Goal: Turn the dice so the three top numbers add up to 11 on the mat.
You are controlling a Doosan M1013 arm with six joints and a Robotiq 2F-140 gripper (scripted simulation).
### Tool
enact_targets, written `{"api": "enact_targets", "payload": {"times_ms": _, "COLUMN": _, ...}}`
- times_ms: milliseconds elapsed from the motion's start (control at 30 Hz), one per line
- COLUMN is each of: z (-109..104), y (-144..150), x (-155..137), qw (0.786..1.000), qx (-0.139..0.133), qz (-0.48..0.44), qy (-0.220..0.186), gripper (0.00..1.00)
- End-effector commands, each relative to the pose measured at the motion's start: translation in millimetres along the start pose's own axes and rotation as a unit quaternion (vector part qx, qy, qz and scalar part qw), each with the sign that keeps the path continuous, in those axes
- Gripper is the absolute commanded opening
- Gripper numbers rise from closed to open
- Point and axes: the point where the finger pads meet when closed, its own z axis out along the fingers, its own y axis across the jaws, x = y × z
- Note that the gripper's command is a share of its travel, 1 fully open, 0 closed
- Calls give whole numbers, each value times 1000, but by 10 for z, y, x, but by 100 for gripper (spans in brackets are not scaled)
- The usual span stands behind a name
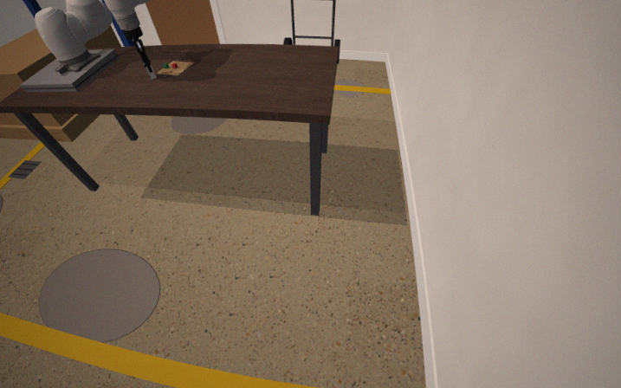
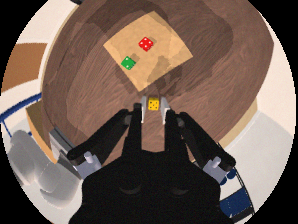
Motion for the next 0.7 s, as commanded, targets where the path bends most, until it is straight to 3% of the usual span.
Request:
{"api": "enact_targets", "payload": {"times_ms": 0, "z": -1, "y": 0, "x": 0, "qw": 1000, "qx": 0, "qz": 0, "qy": 0, "gripper": 21}}
{"api": "enact_targets", "payload": {"times_ms": 33, "z": -1, "y": 0, "x": 0, "qw": 1000, "qx": 0, "qz": 0, "qy": 0, "gripper": 9}}
{"api": "enact_targets", "payload": {"times_ms": 667, "z": -1, "y": 0, "x": 0, "qw": 1000, "qx": 0, "qz": 0, "qy": 0, "gripper": 9}}
